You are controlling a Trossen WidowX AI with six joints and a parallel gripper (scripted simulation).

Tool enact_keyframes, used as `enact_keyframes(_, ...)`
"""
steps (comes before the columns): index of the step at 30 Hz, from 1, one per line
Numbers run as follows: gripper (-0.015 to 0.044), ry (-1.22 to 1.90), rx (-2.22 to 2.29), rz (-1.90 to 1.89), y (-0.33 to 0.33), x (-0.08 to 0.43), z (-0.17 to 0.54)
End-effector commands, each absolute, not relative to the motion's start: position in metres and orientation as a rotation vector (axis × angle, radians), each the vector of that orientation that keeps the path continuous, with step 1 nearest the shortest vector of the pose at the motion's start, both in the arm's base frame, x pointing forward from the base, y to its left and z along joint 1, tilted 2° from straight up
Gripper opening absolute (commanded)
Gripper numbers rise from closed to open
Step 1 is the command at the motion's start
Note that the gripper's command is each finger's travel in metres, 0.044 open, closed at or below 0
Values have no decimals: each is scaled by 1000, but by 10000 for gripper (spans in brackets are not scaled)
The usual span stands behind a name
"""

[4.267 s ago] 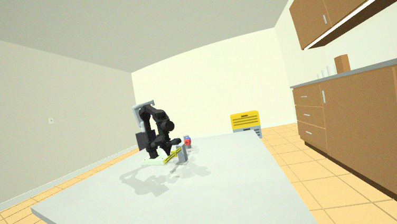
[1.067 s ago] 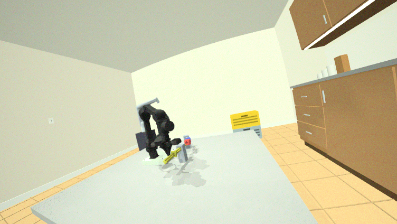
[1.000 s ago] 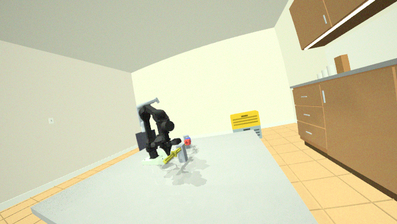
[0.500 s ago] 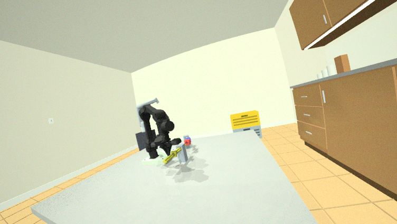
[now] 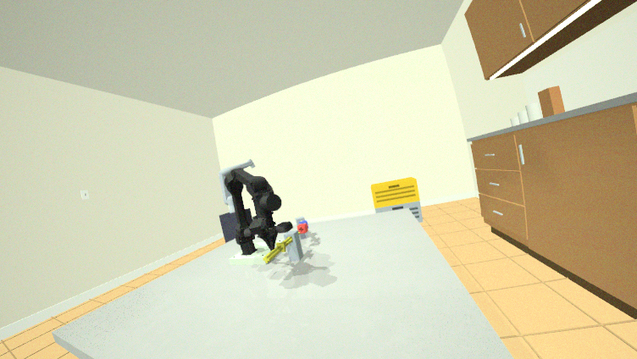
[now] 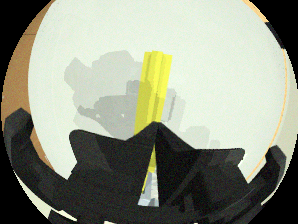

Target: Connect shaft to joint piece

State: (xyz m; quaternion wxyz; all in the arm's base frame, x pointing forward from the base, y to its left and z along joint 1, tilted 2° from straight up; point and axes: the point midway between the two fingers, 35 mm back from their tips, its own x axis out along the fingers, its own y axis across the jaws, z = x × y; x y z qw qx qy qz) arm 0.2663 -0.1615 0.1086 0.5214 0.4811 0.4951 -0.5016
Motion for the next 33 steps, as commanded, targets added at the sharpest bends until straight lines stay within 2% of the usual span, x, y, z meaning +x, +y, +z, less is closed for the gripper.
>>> enact_keyframes(1,0,1186,1153,-1202,-161,267,105)
enact_keyframes(12,0,1189,1152,-1201,-160,266,136)
enact_keyframes(28,420,1361,773,-834,-159,268,181)
enact_keyframes(29,440,1371,746,-809,-159,268,184)
enact_keyframes(33,440,1404,638,-707,-158,267,196)
